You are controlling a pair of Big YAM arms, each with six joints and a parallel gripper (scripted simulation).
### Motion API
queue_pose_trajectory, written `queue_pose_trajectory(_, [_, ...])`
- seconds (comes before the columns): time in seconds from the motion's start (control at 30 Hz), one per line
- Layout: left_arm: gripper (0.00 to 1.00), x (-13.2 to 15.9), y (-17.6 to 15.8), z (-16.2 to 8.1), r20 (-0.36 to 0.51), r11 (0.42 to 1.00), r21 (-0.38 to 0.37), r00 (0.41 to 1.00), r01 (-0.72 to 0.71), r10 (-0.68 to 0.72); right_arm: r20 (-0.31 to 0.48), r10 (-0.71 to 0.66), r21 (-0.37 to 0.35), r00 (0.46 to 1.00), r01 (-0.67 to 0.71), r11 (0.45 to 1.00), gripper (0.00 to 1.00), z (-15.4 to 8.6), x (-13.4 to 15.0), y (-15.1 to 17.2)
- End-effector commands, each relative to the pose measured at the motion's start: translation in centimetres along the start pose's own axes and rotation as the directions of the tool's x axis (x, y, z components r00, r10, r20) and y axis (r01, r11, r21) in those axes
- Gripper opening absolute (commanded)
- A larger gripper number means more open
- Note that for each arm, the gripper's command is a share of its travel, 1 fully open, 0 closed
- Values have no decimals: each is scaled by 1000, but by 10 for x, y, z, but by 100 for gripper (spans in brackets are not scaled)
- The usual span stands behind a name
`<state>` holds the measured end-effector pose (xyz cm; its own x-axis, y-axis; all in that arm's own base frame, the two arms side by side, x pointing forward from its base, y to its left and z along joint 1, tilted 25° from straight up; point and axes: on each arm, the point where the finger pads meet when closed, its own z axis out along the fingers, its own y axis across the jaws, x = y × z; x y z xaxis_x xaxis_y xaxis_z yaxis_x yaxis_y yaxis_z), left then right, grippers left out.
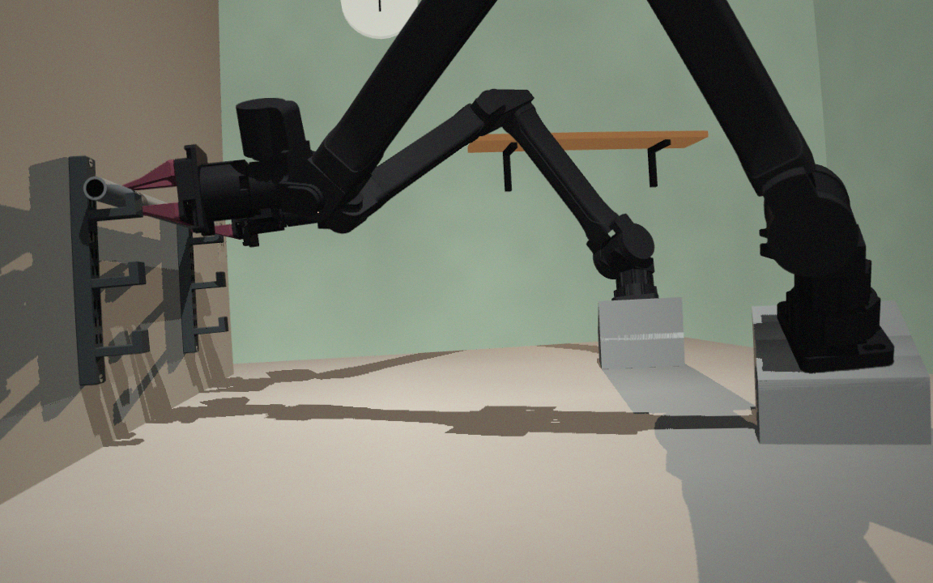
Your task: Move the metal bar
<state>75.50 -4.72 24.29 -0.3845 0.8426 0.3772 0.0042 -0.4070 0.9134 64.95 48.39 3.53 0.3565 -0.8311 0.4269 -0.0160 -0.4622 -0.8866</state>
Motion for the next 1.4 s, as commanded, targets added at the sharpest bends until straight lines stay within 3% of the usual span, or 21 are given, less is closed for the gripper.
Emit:
queue_pose_trajectory(0.0, [0, -7, 48, 1, 11, 995, -95, 999, 39, -38, 11, 17, 92, 1000, -17, 996, 0, 1, -9, -41])
queue_pose_trajectory(1.37, [0, -8, 14, 2, 11, 995, -95, 999, 39, -38, 11, 17, 92, 1000, -17, 996, 0, 5, -9, 3])
